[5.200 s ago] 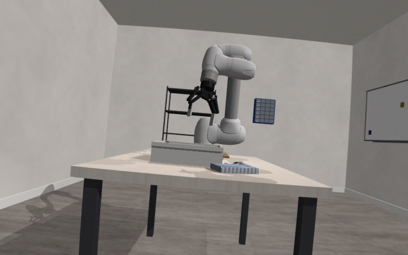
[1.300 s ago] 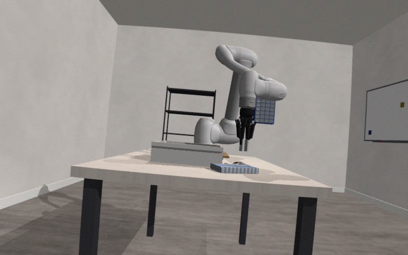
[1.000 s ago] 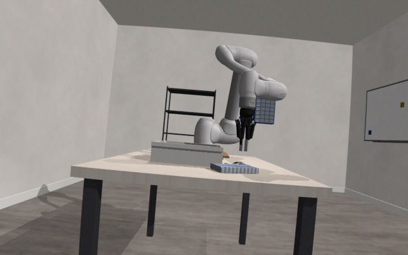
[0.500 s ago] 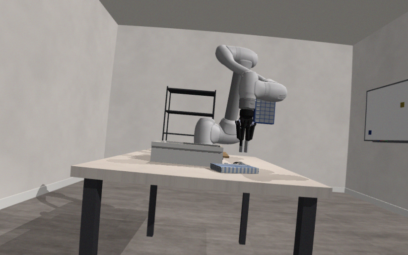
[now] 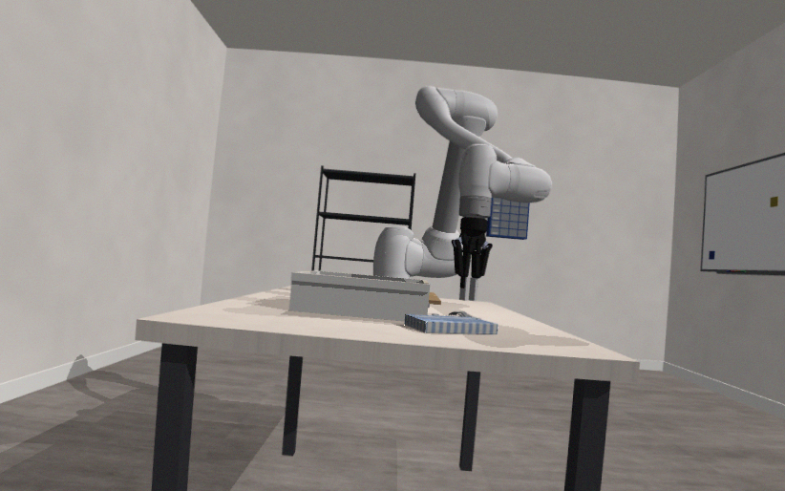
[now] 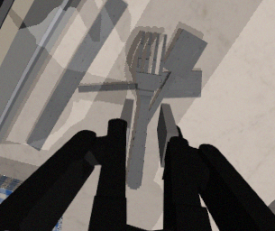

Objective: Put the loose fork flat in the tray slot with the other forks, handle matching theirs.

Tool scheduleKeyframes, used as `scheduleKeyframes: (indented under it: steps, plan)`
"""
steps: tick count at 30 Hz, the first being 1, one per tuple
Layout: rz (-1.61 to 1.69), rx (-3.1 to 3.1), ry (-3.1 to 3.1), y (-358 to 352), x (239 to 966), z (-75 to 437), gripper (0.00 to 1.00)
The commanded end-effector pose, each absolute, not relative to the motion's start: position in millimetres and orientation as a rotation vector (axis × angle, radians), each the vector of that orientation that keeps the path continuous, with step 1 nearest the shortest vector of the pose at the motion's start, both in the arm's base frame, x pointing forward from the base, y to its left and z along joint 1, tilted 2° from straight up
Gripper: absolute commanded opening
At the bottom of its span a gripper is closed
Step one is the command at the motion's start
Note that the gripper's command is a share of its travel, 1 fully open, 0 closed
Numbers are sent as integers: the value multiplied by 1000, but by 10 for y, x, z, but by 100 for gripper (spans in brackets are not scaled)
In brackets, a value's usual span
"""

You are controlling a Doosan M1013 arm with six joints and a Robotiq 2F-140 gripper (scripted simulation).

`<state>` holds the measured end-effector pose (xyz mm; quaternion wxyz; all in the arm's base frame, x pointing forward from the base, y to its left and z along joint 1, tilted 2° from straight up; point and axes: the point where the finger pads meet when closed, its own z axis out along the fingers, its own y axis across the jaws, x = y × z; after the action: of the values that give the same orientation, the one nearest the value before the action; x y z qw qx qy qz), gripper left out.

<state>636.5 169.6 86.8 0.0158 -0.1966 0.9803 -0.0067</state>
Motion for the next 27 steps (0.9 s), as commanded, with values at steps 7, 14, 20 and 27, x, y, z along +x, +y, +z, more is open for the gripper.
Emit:
scheduleKeyframes:
  steps: [7,14,20,27]
  plan:
    - [-21,-612,3049,1694,6369,754,17]
    - [-21,-612,3049,1693,6372,677,17]
    - [-21,-612,3049,1692,6373,651,17]
    - [-21,-612,3049,1692,6373,634,17]
